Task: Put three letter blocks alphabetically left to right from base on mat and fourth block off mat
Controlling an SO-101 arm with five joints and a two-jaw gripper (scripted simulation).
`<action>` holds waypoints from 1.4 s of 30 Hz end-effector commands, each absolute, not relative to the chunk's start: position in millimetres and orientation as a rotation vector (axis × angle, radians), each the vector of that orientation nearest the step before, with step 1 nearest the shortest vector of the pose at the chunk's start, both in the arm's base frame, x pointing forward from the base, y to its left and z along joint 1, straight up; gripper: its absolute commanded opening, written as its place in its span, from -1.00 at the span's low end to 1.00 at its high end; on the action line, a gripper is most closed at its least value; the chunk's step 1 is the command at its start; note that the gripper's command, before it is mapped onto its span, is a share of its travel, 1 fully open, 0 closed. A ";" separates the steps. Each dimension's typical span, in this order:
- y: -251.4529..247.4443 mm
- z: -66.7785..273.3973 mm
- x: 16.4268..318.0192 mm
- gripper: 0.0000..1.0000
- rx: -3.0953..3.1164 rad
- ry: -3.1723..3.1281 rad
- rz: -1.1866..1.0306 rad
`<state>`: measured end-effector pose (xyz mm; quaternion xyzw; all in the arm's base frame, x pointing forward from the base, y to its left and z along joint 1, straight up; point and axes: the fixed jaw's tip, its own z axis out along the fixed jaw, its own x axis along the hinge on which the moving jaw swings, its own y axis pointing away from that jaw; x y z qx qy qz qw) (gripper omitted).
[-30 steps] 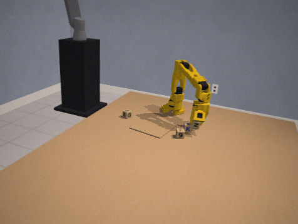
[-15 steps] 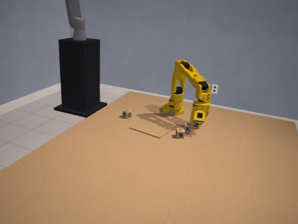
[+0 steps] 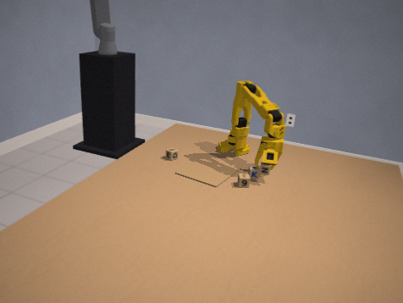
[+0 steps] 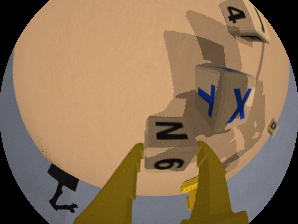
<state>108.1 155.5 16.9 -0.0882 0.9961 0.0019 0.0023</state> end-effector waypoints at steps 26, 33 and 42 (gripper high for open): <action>164.5 38.6 113.5 -0.29 -0.273 3.083 0.080; 164.5 56.0 113.5 -0.29 -0.273 3.083 0.080; 161.1 82.9 111.0 -0.29 -0.273 3.083 0.080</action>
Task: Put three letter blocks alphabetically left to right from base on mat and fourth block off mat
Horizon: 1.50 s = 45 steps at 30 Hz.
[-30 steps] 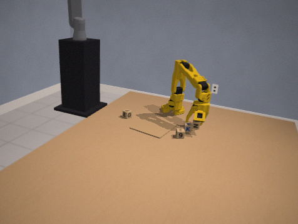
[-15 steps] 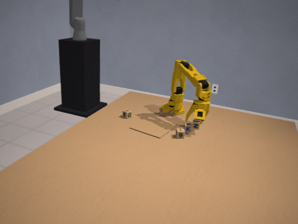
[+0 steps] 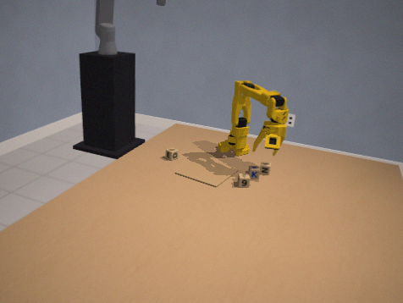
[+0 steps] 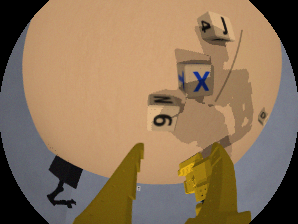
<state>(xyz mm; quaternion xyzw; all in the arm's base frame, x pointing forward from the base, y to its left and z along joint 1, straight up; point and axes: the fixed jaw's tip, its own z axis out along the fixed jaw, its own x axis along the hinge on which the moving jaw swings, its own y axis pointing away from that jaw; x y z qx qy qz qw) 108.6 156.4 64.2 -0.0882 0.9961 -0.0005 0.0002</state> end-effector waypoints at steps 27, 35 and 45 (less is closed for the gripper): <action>160.3 86.6 110.5 -0.29 -0.273 3.082 0.082; 162.3 103.8 112.0 -0.29 -0.266 3.009 0.198; 161.5 143.2 111.3 -0.30 -0.250 2.826 0.443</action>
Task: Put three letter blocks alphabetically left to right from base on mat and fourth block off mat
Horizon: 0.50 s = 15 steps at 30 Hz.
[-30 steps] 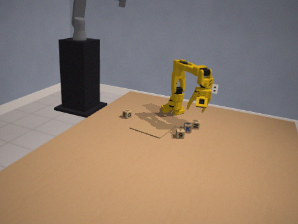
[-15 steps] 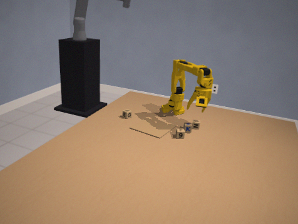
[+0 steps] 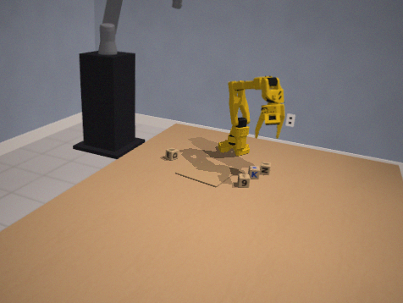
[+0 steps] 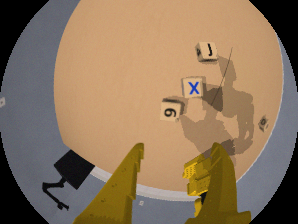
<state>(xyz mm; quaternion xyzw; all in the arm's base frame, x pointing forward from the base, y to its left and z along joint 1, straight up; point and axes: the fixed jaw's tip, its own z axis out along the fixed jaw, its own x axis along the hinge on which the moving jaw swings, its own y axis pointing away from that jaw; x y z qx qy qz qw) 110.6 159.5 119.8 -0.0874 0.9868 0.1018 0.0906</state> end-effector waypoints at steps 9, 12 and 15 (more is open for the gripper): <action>156.9 168.4 108.0 -0.30 -0.239 2.698 0.590; 156.7 169.1 107.8 -0.30 -0.239 2.694 0.594; 156.7 169.1 107.8 -0.30 -0.239 2.694 0.594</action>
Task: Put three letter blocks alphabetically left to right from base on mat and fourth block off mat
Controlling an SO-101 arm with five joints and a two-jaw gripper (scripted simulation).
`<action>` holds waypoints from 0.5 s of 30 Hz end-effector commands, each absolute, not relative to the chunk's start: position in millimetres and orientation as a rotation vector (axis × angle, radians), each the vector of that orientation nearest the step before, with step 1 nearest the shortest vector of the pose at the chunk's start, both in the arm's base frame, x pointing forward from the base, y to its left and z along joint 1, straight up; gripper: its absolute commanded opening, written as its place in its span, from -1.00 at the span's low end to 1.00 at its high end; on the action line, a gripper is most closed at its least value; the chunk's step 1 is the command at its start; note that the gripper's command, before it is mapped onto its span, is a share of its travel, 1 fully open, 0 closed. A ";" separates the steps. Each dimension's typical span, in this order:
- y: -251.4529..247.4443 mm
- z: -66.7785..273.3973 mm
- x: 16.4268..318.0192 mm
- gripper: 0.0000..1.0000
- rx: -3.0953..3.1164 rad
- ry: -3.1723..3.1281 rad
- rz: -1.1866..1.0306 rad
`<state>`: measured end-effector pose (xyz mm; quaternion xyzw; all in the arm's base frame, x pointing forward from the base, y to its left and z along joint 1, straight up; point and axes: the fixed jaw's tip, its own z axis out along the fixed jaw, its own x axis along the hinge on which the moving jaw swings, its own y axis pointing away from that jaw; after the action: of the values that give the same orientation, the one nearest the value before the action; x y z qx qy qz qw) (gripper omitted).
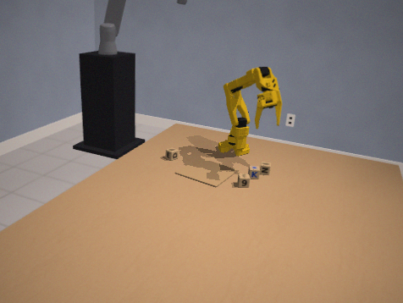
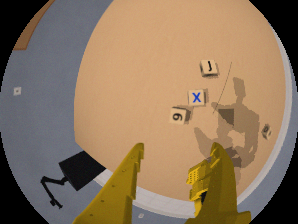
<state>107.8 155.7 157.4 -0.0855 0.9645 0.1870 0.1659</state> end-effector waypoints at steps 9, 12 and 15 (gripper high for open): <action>156.6 169.2 108.5 -0.30 -0.256 2.689 0.588; 156.4 169.3 109.2 -0.30 -0.276 2.684 0.581; 156.3 169.3 109.9 -0.30 -0.294 2.678 0.575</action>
<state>107.9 155.0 158.6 -0.0998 0.9621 0.1867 0.1720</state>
